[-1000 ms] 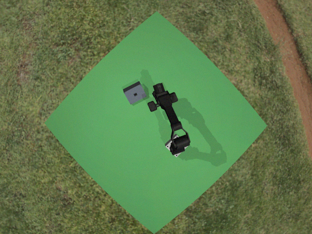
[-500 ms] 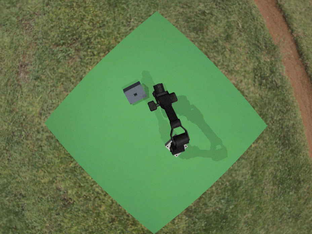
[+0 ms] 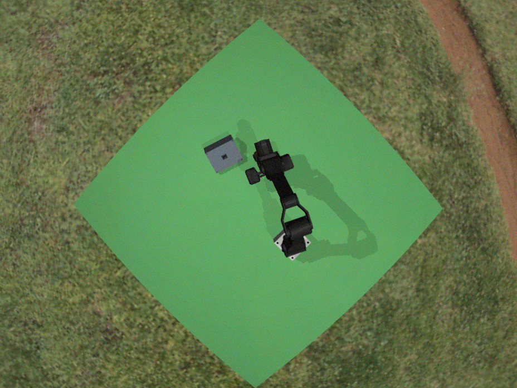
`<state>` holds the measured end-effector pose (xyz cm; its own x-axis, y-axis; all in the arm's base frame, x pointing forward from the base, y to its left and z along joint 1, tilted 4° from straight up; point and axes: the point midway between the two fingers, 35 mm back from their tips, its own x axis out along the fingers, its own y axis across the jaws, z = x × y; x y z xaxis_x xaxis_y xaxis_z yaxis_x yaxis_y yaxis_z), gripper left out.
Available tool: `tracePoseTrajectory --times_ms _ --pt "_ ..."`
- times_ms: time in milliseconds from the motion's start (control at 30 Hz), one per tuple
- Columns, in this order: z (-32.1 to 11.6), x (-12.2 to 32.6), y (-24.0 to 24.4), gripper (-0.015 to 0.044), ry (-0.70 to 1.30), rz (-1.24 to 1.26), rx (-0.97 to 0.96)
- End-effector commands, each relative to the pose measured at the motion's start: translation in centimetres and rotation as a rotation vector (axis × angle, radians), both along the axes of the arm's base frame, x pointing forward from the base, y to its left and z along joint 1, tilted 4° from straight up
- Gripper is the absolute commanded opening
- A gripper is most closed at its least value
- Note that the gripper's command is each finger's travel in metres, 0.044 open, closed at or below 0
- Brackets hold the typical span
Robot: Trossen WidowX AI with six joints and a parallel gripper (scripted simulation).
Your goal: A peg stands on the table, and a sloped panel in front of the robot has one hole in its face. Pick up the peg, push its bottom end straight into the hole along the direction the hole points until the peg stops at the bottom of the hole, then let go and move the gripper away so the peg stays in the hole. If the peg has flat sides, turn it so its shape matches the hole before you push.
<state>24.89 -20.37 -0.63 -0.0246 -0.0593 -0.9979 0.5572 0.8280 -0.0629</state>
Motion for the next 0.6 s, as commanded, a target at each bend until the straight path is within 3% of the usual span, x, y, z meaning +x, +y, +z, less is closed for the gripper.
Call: tracePoseTrajectory --times_ms 0,367,567 --pt "-0.95 -0.27 0.17 0.0440 0.009 0.003 0.010" --pt "-1.82 -0.38 0.17 0.0440 0.009 0.003 0.011" --pt "-1.50 -0.26 0.05 0.0282 0.004 -0.001 0.003"
